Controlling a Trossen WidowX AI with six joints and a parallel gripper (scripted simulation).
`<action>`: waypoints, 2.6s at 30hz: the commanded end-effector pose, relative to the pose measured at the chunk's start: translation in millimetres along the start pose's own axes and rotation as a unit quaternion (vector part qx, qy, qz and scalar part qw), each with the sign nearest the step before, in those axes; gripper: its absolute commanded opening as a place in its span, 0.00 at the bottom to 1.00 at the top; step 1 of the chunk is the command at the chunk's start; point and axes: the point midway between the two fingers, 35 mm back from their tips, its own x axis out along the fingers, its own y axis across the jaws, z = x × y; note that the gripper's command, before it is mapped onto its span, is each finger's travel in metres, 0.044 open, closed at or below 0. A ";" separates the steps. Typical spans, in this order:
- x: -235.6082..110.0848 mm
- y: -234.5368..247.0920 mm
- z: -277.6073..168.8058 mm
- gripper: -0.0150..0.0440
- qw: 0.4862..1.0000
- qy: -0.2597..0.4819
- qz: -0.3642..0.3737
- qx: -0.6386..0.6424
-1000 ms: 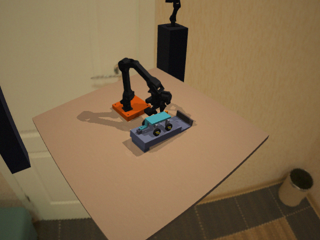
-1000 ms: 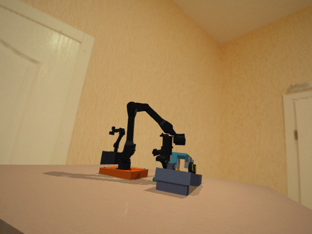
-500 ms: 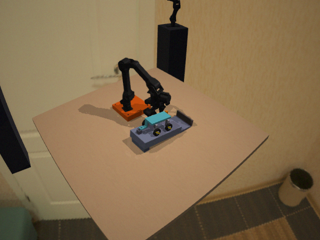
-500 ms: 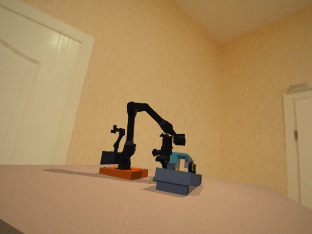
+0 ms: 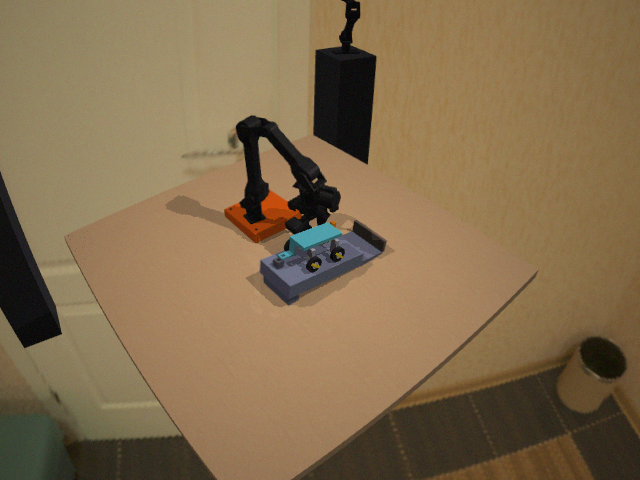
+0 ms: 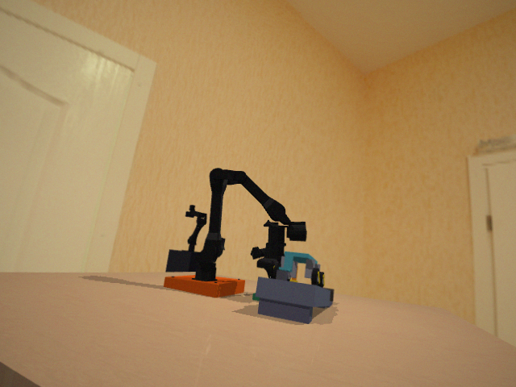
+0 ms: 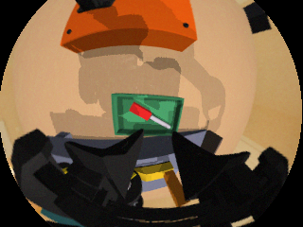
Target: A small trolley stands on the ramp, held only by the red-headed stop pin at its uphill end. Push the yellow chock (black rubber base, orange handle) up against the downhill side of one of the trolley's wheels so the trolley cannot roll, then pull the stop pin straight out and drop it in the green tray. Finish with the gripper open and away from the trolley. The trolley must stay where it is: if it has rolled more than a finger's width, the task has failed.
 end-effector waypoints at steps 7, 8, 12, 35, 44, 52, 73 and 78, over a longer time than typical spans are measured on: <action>2.7 4.5 1.2 0.58 1.000 -0.003 -0.001 -0.002; 2.8 4.9 1.1 0.58 1.000 -0.003 -0.001 -0.002; 3.3 6.5 0.8 0.58 1.000 -0.003 -0.001 -0.002; 7.2 16.2 -1.3 0.58 1.000 -0.003 0.000 -0.002; 8.7 19.0 -1.5 0.58 1.000 -0.003 0.000 -0.002; 10.1 21.2 -1.3 0.58 1.000 -0.003 0.000 -0.002; -11.8 19.2 1.6 1.00 1.000 -0.003 0.000 -0.002; -25.2 18.1 5.3 1.00 1.000 -0.003 0.000 -0.002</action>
